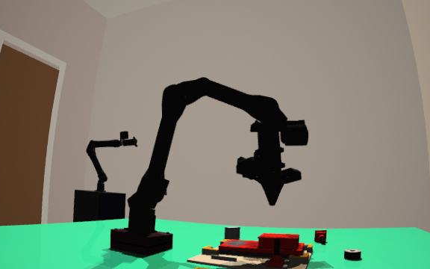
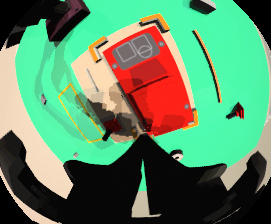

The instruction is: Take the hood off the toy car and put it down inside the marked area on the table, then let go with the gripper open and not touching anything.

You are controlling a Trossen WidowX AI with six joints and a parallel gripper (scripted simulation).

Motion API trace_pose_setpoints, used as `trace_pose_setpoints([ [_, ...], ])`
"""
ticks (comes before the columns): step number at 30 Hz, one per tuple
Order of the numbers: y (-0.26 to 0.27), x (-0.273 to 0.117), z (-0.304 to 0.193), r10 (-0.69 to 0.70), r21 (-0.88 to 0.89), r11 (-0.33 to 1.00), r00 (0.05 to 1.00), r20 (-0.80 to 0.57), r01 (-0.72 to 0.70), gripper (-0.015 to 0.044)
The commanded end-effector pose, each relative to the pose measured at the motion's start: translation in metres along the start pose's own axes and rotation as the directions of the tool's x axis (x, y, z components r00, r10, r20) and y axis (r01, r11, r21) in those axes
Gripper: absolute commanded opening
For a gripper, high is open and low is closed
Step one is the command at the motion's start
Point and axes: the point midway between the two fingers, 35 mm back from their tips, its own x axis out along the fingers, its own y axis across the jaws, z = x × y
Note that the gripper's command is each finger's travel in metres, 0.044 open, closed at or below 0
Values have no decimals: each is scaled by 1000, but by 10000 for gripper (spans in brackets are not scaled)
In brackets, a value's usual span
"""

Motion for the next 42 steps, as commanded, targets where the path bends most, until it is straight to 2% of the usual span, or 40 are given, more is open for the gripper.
trace_pose_setpoints([
  [1, 0, 0, 0, -1, 14, 1000, 1000, 1, 1, 26],
  [5, -3, 2, -1, -12, 292, 956, 1000, 23, 5, 131],
  [9, -6, 5, -1, -26, 597, 802, 998, 49, -8, 236],
  [13, -9, 8, -2, -41, 832, 554, 996, 74, -39, 341],
  [16, -11, 10, -3, -52, 943, 324, 994, 92, -71, 420],
  [18, -12, 11, -4, -60, 983, 158, 993, 105, -94, 440],
  [24, -17, 15, -5, -84, 924, -346, 986, 142, -162, 440],
  [28, -20, 17, -6, -101, 746, -638, 981, 166, -192, 440],
  [31, -22, 19, -7, -113, 567, -799, 977, 182, -199, 440],
  [33, -23, 19, -7, -116, 521, -830, 976, 186, -198, 440],
  [42, -26, 19, -6, -116, 521, -830, 976, 186, -198, 440],
])
